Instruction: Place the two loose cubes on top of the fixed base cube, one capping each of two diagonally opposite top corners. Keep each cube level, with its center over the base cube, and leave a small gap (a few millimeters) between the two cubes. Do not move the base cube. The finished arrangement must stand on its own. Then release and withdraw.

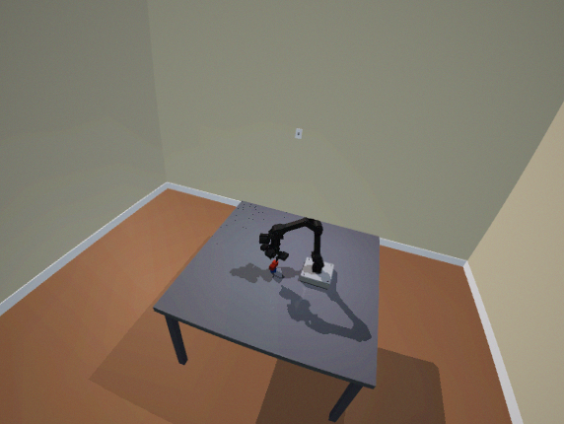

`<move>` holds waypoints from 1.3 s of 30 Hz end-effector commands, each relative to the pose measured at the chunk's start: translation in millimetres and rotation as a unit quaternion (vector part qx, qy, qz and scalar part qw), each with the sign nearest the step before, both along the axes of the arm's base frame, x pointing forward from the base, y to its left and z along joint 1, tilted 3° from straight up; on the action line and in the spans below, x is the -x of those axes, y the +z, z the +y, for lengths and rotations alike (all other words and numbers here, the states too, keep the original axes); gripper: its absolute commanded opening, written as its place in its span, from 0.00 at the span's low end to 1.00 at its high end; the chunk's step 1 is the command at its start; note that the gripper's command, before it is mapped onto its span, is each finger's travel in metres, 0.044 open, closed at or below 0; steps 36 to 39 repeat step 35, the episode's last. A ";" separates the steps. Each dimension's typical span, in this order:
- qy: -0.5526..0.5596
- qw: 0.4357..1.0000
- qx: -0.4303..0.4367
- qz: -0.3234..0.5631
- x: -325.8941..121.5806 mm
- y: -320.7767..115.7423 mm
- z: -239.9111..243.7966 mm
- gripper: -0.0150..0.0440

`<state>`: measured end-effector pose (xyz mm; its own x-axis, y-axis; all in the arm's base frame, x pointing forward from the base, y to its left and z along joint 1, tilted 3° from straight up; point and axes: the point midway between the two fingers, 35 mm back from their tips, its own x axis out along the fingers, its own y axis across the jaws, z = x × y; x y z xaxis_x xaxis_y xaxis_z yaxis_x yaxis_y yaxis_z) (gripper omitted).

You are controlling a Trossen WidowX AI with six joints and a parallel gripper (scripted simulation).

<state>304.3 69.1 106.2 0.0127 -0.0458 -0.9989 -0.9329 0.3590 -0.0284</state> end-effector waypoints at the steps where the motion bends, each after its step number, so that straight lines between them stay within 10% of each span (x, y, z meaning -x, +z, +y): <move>1: -0.002 1.000 -0.001 -0.004 -1.9 4.4 0.7 0.60; 12: 0.000 1.000 0.000 0.000 0.0 10.9 0.5 0.93; 39: 0.001 1.000 -0.003 0.005 38.2 7.1 104.8 0.93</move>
